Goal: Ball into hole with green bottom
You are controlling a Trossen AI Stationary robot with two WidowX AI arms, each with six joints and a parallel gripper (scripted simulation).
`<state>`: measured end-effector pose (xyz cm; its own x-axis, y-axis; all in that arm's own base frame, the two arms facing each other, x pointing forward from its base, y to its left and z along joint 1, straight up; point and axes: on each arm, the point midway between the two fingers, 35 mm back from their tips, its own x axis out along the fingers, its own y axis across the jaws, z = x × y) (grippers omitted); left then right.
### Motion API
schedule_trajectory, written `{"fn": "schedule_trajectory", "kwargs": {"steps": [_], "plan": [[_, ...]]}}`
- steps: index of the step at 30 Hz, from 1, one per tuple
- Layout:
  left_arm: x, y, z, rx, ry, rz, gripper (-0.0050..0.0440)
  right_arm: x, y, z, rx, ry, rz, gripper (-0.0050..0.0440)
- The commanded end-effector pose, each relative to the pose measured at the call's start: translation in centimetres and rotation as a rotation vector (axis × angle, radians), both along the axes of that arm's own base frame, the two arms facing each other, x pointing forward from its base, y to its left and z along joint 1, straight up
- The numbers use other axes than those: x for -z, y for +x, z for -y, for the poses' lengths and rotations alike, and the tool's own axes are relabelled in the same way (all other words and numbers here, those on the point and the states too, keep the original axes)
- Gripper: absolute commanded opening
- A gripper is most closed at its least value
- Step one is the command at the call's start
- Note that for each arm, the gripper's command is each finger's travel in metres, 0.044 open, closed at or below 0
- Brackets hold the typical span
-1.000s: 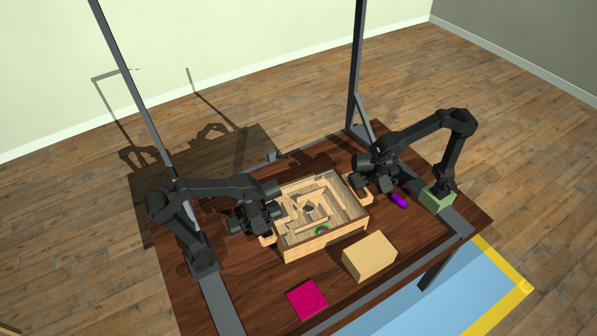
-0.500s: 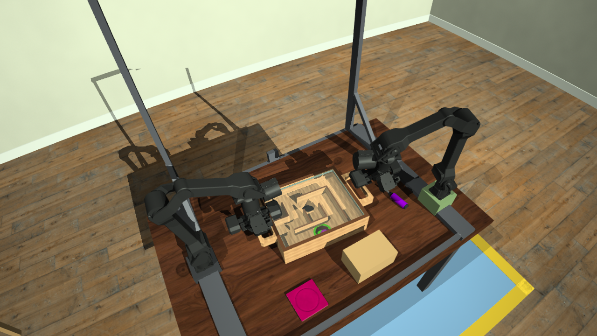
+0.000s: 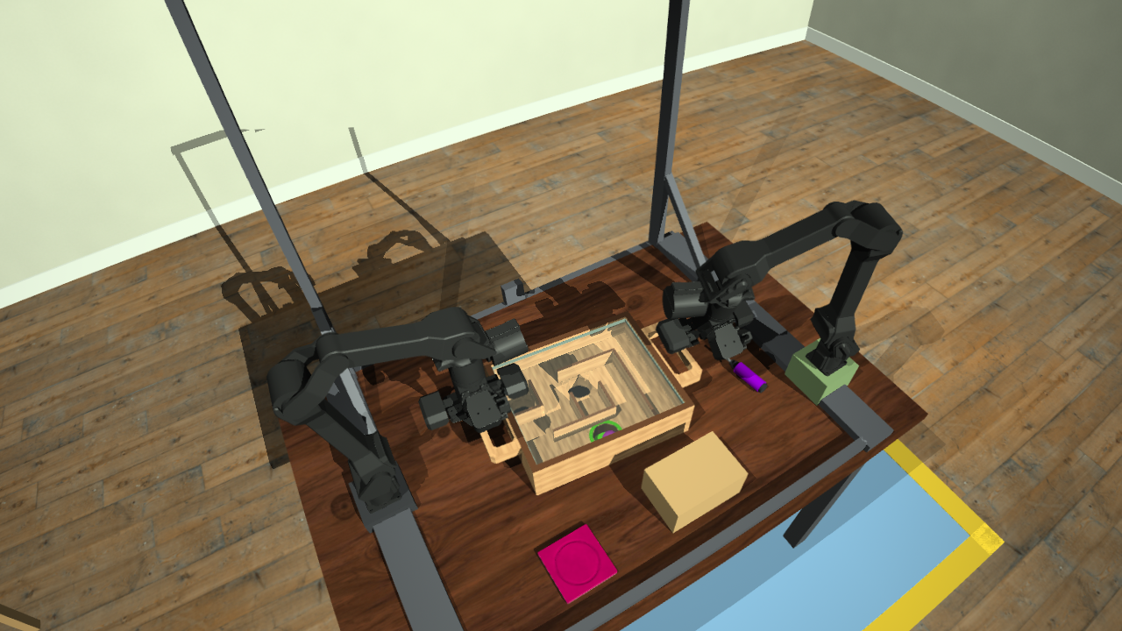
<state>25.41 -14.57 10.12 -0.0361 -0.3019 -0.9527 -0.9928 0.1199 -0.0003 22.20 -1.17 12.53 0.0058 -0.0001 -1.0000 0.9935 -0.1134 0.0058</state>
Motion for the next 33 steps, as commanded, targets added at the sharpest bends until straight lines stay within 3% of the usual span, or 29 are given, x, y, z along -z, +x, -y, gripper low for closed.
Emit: {"fn": "schedule_trajectory", "kwargs": {"steps": [1, 4, 9, 15, 21, 29, 33], "plan": [[-0.6, 0.4, 0.1, 0.002, -0.011, 0.020, 0.0162, -1.3, 0.5, 0.1, -0.003, -0.001, 0.023, 0.0162], [-0.6, 0.4, 0.1, 0.002, -0.011, 0.020, 0.0162, -2.5, 0.4, 0.1, -0.003, -0.001, 0.032, 0.0162], [-0.6, 0.4, 0.1, 0.002, -0.011, 0.020, 0.0162, -2.5, 0.4, 0.1, -0.003, -0.001, 0.030, 0.0162], [-0.9, 0.8, -0.5, 0.059, -0.015, 0.111, 0.0162, -2.0, 0.8, -0.1, -0.081, -0.009, 0.084, 0.0162], [-2.3, 3.1, -1.8, 0.219, -0.013, 0.376, 0.0162, -2.4, 3.4, 0.0, -0.284, -0.051, 0.282, 0.0162], [-5.5, 6.1, -4.1, 0.446, 0.092, 0.763, 0.0162, -4.5, 6.9, -0.2, -0.586, -0.191, 0.565, 0.0162], [-5.7, 6.2, -4.1, 0.453, 0.094, 0.777, 0.0162, -4.6, 7.0, -0.2, -0.595, -0.198, 0.575, 0.0162]]}}
